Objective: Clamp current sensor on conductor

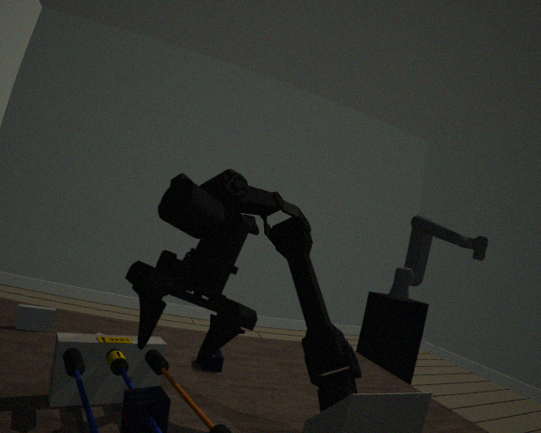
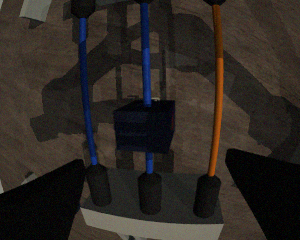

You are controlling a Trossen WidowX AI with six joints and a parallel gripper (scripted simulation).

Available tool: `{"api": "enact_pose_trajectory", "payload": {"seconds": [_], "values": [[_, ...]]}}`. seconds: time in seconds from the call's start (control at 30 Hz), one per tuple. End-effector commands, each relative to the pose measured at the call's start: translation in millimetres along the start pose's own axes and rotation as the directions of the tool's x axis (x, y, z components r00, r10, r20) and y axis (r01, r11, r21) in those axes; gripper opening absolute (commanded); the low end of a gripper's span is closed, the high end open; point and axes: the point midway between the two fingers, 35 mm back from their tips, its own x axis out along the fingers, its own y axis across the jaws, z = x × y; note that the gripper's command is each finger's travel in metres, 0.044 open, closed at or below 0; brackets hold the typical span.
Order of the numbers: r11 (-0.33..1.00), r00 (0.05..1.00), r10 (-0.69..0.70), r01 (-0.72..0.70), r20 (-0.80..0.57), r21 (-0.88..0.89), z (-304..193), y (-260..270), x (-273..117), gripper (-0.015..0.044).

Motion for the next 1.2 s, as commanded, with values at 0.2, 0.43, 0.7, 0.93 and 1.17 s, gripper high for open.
{"api": "enact_pose_trajectory", "payload": {"seconds": [0.2,0.43,0.7,0.93,1.17], "values": [[0.919,0.990,-0.035,-0.023,-0.140,-0.395,23,-7,4,0.0440],[0.606,0.951,-0.029,-0.229,-0.309,-0.762,51,-17,5,0.0440],[0.164,0.887,0.036,-0.460,-0.461,-0.872,81,-29,1,0.0440],[-0.145,0.848,0.090,-0.508,-0.523,-0.849,97,-35,-3,0.0440],[-0.436,0.804,0.159,-0.463,-0.572,-0.772,114,-43,-8,0.0440]]}}
